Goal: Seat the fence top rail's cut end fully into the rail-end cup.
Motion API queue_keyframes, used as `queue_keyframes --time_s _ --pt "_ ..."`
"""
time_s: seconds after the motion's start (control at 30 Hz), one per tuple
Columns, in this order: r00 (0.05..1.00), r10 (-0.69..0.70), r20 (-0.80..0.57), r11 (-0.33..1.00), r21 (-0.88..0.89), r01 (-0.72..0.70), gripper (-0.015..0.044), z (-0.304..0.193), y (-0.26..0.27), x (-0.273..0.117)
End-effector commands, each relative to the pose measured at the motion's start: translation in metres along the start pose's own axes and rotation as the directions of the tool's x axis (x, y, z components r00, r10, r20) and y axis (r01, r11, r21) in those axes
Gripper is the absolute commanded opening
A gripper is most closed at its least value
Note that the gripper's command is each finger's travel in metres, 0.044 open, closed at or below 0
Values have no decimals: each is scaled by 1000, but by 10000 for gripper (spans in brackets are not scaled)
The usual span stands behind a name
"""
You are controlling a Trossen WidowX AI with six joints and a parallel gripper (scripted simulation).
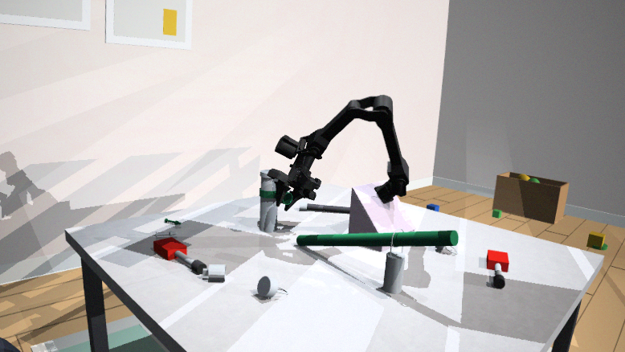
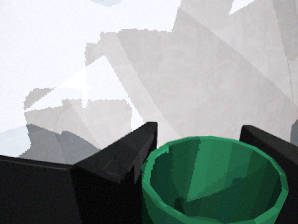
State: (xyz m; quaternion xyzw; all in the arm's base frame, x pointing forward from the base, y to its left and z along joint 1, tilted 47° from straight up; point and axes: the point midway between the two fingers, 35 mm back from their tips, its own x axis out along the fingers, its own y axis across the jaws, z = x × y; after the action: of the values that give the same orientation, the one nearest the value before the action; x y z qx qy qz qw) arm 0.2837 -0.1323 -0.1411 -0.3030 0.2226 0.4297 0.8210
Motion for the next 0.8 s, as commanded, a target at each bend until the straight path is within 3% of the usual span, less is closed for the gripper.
queue_keyframes --time_s 0.0,0.1,0.67,0.77 --pt "1000 0 0 1000 1 0 0 0 0 0" --pt "1000 0 0 1000 1 0 0 0 0 0" --pt "1000 1 -4 1000 6 -1 440 13 -9 -12" --pt "1000 1 -5 1000 10 -1 440 22 -13 -19"
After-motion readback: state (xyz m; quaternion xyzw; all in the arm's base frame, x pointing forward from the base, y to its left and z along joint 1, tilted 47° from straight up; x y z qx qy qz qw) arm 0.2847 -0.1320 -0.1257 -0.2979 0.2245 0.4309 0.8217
